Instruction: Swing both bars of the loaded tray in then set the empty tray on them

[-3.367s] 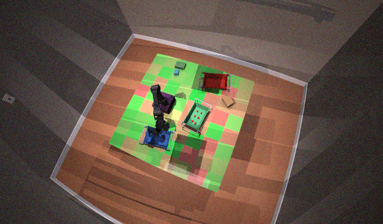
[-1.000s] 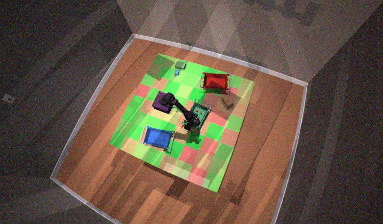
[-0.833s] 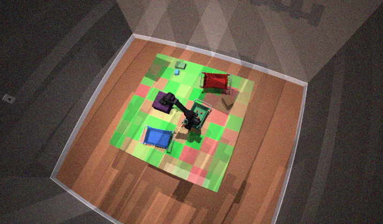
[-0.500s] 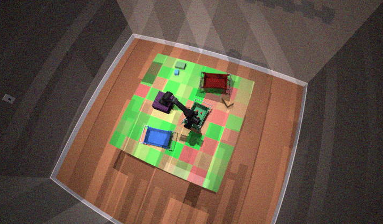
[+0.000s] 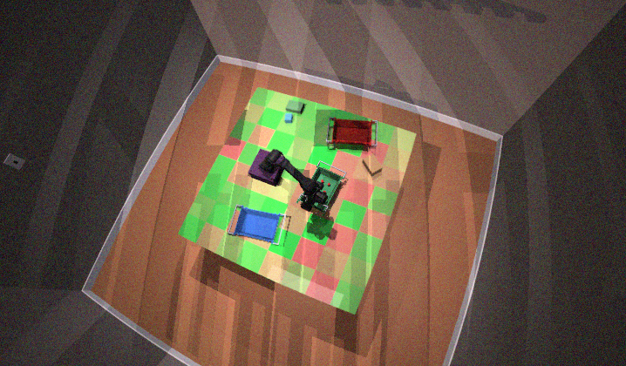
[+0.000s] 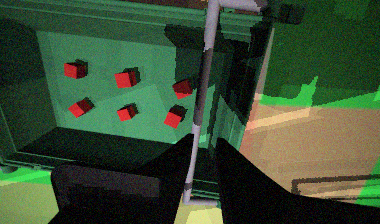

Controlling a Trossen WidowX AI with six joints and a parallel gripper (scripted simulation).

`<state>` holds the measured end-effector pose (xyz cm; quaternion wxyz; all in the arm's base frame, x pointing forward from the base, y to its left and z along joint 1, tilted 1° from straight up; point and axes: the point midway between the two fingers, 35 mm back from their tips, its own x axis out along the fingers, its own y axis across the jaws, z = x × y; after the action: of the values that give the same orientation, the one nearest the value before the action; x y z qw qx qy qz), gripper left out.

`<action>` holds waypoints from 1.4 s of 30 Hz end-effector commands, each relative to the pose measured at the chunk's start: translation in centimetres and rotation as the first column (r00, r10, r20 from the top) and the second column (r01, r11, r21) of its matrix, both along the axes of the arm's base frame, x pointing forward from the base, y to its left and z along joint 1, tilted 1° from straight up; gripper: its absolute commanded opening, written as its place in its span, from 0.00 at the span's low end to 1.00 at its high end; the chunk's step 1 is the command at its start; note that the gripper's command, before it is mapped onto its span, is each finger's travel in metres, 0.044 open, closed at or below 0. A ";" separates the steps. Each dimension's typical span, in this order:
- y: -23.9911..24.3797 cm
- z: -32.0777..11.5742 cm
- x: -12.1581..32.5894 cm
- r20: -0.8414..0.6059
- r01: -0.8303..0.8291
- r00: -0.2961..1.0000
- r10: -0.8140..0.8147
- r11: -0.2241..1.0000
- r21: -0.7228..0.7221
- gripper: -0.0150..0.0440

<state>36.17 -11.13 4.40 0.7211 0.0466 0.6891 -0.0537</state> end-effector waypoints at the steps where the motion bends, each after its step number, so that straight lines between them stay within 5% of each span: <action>1: 0.0 -0.1 0.0 0.000 0.000 1.000 0.000 1.000 0.000 0.39; 14: 0.0 0.6 0.2 0.000 0.000 1.000 0.000 1.000 0.000 0.39; 27: 0.3 14.9 -0.6 0.000 0.000 1.000 0.000 1.000 0.000 0.39; 28: 0.2 11.8 0.4 -0.004 -0.001 1.000 0.001 1.000 0.001 0.39; 42: 20.4 3.2 4.7 0.001 -0.001 1.000 0.001 1.000 0.015 0.39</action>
<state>41.05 4.39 9.83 0.7232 0.0520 0.6871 -0.0472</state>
